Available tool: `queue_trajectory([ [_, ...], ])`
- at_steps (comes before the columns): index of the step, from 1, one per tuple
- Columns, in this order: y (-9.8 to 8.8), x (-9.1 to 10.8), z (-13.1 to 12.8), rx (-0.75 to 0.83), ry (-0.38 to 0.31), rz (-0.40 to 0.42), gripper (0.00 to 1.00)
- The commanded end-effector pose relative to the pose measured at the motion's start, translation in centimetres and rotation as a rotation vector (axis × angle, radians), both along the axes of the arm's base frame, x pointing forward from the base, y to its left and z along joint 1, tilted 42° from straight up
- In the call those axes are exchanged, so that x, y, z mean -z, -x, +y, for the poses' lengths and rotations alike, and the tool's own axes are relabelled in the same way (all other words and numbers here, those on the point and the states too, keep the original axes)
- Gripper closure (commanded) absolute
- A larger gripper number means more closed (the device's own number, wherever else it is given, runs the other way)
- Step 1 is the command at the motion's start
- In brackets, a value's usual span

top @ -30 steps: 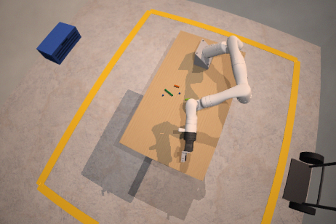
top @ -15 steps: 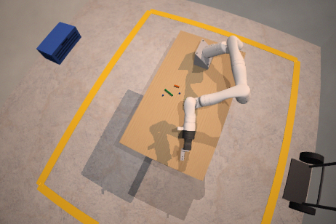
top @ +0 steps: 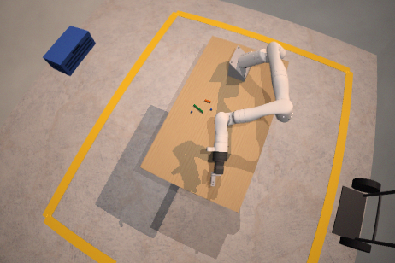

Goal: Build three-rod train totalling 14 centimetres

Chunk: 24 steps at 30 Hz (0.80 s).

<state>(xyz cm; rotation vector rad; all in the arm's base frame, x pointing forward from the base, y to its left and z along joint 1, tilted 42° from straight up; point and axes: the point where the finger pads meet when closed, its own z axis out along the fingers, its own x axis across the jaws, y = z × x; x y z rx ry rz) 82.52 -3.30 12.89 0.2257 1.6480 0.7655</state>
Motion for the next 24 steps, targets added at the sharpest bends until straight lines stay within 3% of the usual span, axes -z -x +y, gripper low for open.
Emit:
queue_trajectory([
  [1, 0.3, 0.5, -0.5, -0.007, 0.032, 0.002, 0.00],
  [4, 0.3, 0.5, -0.5, -0.007, 0.032, 0.002, 0.00],
  [5, 0.7, 1.0, -0.7, -0.025, 0.077, 0.002, 0.00],
  [11, 0.7, 1.0, -0.7, -0.025, 0.077, 0.002, 0.00],
  [12, 1.2, 1.6, -0.9, -0.043, 0.122, 0.002, 0.00],
  [16, 1.2, 1.6, -0.9, -0.043, 0.122, 0.002, 0.00],
  [17, 1.6, 2.2, -1.1, -0.062, 0.167, 0.002, 0.00],
  [21, 1.6, 2.2, -1.1, -0.062, 0.167, 0.002, 0.00],
  [22, 2.1, 2.8, -1.4, -0.082, 0.213, 0.002, 0.00],
  [24, 2.1, 2.8, -1.4, -0.082, 0.213, 0.002, 0.00],
])
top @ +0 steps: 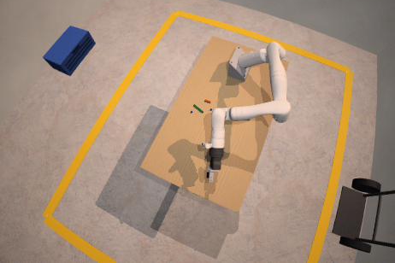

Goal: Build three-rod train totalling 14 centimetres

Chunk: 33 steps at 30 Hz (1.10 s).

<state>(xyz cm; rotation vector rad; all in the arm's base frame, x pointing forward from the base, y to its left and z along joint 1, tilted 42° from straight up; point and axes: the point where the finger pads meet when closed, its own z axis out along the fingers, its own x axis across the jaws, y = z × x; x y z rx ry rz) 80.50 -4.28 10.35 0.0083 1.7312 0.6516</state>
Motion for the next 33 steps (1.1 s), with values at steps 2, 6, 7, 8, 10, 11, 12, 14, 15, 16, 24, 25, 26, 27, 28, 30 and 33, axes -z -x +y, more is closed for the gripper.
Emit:
queue_trajectory([
  [2, 0.1, 0.2, -0.4, 0.003, 0.005, 0.002, 0.00],
  [6, 0.6, 0.8, -0.6, -0.018, 0.051, 0.001, 0.00],
  [7, 0.6, 0.8, -0.6, -0.018, 0.051, 0.001, 0.00],
  [8, 0.6, 0.8, -0.6, -0.018, 0.051, 0.001, 0.00],
  [10, 1.2, 1.5, -0.9, -0.040, 0.096, 0.000, 0.00],
  [11, 1.2, 1.5, -0.9, -0.040, 0.096, 0.000, 0.00],
  [12, 1.2, 1.5, -0.9, -0.040, 0.096, 0.000, 0.00],
  [14, 1.2, 1.5, -0.9, -0.040, 0.096, 0.000, 0.00],
  [15, 1.2, 1.5, -0.9, -0.040, 0.096, 0.000, 0.00],
  [16, 1.8, 2.1, -1.1, -0.063, 0.142, -0.001, 0.00],
  [24, 2.4, 2.7, -1.3, -0.086, 0.187, -0.002, 0.00],
  [25, 2.4, 2.7, -1.3, -0.086, 0.187, -0.002, 0.00],
  [26, 2.4, 2.7, -1.3, -0.086, 0.187, -0.002, 0.00],
  [27, 2.4, 2.7, -1.3, -0.086, 0.187, -0.002, 0.00],
  [28, 3.0, 3.4, -1.6, -0.110, 0.232, -0.004, 0.00],
  [30, 3.0, 3.4, -1.6, -0.110, 0.232, -0.004, 0.00],
  [33, 3.0, 3.4, -1.6, -0.110, 0.232, -0.004, 0.00],
])
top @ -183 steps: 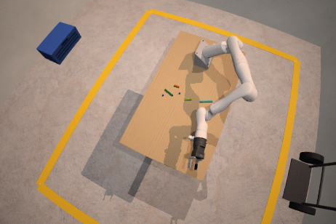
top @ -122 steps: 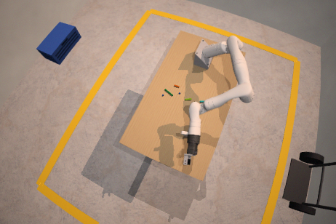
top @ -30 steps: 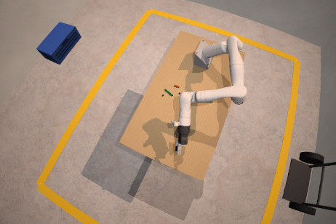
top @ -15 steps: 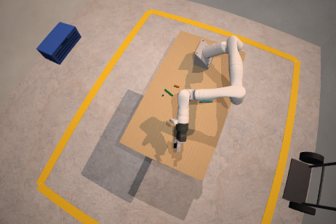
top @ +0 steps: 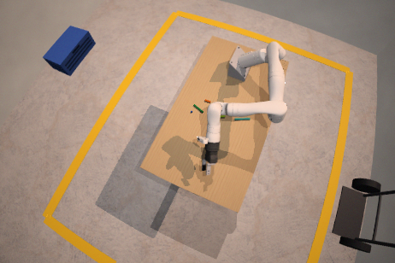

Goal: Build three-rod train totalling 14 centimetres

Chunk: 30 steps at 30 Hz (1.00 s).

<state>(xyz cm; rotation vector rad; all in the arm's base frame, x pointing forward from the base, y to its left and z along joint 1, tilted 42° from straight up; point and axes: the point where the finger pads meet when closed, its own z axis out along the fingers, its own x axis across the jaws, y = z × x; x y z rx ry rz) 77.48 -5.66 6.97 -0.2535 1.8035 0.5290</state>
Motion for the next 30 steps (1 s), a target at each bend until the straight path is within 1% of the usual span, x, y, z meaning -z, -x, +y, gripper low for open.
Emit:
queue_trajectory([
  [1, 0.7, 0.6, -0.4, -0.023, 0.045, -0.002, 0.00],
  [6, 0.7, 0.6, -0.4, -0.023, 0.045, -0.002, 0.00],
  [7, 1.4, 1.3, -0.7, -0.049, 0.089, -0.005, 0.00],
  [12, 1.4, 1.3, -0.7, -0.049, 0.089, -0.005, 0.00],
  [13, 2.1, 1.9, -0.9, -0.076, 0.132, -0.007, 0.00],
  [18, 2.1, 1.9, -0.9, -0.076, 0.132, -0.007, 0.00],
  [19, 2.9, 2.6, -1.2, -0.104, 0.175, -0.010, 0.00],
  [24, 2.9, 2.6, -1.2, -0.104, 0.175, -0.010, 0.00],
  [25, 3.6, 3.3, -1.5, -0.133, 0.217, -0.013, 0.00],
  [30, 3.6, 3.3, -1.5, -0.133, 0.217, -0.013, 0.00],
])
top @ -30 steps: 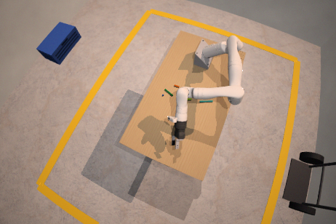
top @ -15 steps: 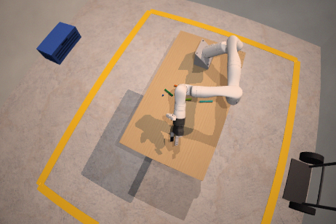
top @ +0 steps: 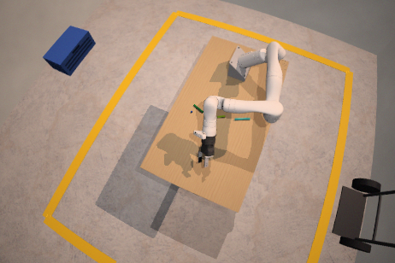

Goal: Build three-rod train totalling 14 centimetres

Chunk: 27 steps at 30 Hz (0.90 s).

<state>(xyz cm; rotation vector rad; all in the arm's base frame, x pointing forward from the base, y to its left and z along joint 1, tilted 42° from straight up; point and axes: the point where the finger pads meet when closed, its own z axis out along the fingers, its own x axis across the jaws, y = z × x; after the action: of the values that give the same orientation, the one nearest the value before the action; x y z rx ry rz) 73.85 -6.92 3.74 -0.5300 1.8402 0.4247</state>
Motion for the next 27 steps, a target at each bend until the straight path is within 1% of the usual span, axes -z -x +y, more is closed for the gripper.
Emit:
queue_trajectory([
  [1, 0.8, 0.7, -0.5, -0.027, 0.042, -0.003, 0.00],
  [9, 0.8, 0.7, -0.5, -0.027, 0.042, -0.003, 0.00],
  [10, 1.7, 1.3, -0.7, -0.057, 0.082, -0.007, 0.00],
  [15, 1.7, 1.3, -0.7, -0.057, 0.082, -0.007, 0.00],
  [16, 2.5, 2.0, -1.0, -0.088, 0.122, -0.010, 0.00],
  [21, 2.5, 2.0, -1.0, -0.088, 0.122, -0.010, 0.00],
  [22, 3.4, 2.6, -1.2, -0.120, 0.161, -0.014, 0.00],
  [27, 3.4, 2.6, -1.2, -0.120, 0.161, -0.014, 0.00],
])
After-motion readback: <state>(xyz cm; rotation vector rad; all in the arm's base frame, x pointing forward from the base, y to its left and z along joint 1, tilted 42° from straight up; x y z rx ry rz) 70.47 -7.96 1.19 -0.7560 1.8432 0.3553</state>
